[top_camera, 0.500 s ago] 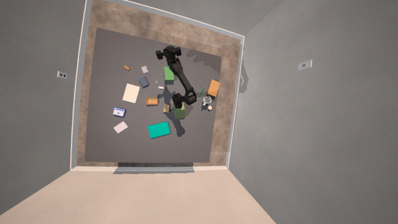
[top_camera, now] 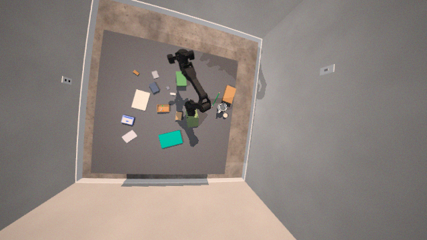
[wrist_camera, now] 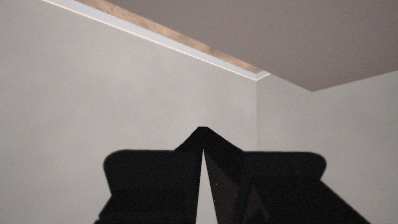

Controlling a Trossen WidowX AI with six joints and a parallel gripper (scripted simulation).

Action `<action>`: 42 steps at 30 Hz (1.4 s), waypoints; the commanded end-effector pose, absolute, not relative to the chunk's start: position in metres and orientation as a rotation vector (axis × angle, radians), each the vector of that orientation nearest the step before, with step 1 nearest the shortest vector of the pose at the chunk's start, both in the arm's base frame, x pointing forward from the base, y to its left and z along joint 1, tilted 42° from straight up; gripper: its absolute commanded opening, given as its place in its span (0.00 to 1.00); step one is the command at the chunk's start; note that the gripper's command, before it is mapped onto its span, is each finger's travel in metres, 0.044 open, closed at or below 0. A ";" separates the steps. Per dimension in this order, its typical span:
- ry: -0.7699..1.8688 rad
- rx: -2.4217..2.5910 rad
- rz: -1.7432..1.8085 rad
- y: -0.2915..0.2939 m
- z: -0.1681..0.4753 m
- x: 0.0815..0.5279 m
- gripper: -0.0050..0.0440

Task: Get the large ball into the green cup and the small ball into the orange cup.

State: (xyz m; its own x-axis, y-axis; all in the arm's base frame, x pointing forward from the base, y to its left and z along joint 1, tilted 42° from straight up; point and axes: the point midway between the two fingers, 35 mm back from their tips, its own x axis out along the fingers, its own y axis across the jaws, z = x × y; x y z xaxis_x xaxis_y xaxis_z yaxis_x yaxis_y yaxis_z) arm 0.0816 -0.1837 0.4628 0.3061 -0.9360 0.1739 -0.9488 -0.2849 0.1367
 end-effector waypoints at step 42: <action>0.147 1.250 -1.153 -0.114 0.217 0.294 1.00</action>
State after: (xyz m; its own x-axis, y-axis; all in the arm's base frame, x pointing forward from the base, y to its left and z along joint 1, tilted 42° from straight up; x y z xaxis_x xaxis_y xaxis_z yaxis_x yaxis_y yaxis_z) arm 0.2866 -0.1300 0.2404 0.5077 -0.6220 -0.5961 0.5983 -0.2434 0.7634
